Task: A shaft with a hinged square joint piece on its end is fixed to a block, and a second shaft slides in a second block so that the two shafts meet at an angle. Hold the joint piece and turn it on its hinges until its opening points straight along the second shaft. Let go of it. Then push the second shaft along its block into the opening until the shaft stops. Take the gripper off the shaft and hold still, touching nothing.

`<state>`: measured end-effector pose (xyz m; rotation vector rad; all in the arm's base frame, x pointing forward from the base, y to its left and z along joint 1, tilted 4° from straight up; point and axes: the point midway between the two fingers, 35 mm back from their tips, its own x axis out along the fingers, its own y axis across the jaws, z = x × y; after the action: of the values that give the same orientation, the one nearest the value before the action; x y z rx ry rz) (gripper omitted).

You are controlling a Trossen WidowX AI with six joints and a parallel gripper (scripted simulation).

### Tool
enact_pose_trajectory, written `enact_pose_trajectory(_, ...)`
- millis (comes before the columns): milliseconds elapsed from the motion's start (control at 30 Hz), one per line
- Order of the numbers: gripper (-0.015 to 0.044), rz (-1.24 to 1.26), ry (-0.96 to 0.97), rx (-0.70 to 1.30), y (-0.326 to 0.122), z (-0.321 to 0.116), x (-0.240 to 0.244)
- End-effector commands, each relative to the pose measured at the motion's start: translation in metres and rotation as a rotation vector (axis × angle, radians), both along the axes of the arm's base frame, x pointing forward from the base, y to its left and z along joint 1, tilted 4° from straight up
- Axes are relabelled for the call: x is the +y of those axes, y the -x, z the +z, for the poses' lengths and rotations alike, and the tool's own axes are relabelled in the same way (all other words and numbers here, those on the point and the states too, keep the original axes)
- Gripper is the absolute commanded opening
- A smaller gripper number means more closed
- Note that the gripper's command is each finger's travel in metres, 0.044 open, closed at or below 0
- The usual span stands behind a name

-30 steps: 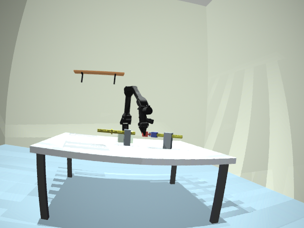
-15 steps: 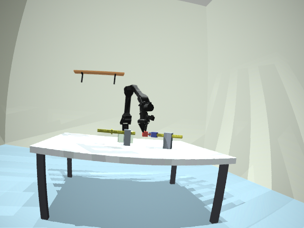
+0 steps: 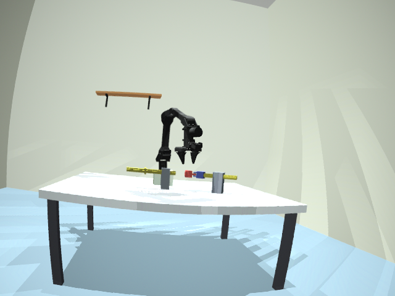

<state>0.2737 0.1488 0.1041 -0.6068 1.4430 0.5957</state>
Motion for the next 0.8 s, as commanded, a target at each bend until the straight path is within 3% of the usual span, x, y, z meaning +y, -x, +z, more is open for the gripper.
enact_pose_trajectory(0,0.0440,-0.124,0.007,-0.006,0.000,0.012,0.001)
enact_pose_trajectory(567,0.0440,-0.696,0.029,-0.027,0.010,0.064,0.002)
enact_pose_trajectory(767,0.0440,-0.718,0.030,-0.028,0.011,0.066,0.001)
